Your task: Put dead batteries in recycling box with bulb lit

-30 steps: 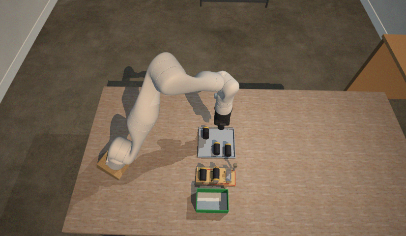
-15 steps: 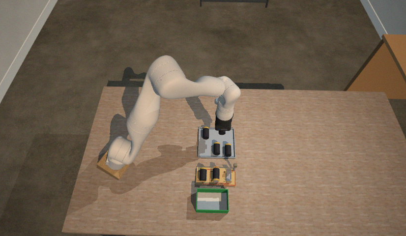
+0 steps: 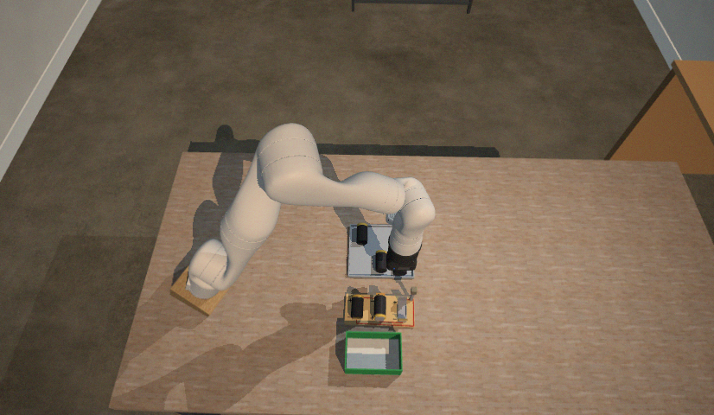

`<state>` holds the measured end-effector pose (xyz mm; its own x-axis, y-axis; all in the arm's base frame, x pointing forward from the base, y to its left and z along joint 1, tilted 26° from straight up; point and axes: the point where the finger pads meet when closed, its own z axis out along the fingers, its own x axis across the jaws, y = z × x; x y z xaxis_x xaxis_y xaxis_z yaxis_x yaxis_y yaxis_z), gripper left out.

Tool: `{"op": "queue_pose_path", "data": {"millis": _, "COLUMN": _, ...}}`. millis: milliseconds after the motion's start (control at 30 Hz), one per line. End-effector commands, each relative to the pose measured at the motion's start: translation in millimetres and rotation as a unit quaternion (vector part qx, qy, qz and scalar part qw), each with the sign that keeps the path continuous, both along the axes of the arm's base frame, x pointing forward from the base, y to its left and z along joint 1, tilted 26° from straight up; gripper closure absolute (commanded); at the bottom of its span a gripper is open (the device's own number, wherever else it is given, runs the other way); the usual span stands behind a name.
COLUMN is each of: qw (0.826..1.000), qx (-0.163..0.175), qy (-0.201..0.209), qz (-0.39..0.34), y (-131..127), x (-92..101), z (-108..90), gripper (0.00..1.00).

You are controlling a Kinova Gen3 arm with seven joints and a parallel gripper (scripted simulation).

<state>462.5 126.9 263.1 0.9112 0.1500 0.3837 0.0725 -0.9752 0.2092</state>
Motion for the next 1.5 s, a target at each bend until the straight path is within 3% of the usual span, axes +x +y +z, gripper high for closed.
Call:
{"op": "queue_pose_path", "data": {"millis": 0, "qw": 1.000, "qx": 0.011, "qy": -0.003, "qz": -0.017, "y": -32.5, "x": 9.4, "z": 12.5, "gripper": 0.43}}
{"op": "queue_pose_path", "data": {"millis": 167, "qw": 1.000, "qx": 0.011, "qy": -0.003, "qz": -0.017, "y": -63.7, "x": 16.8, "z": 21.3, "gripper": 0.43}}
{"op": "queue_pose_path", "data": {"millis": 467, "qw": 1.000, "qx": 0.011, "qy": -0.003, "qz": -0.017, "y": -82.7, "x": 21.4, "z": 26.6, "gripper": 0.43}}
{"op": "queue_pose_path", "data": {"millis": 1467, "qw": 1.000, "qx": 0.012, "qy": -0.003, "qz": -0.018, "y": -84.6, "x": 21.9, "z": 27.1, "gripper": 0.43}}
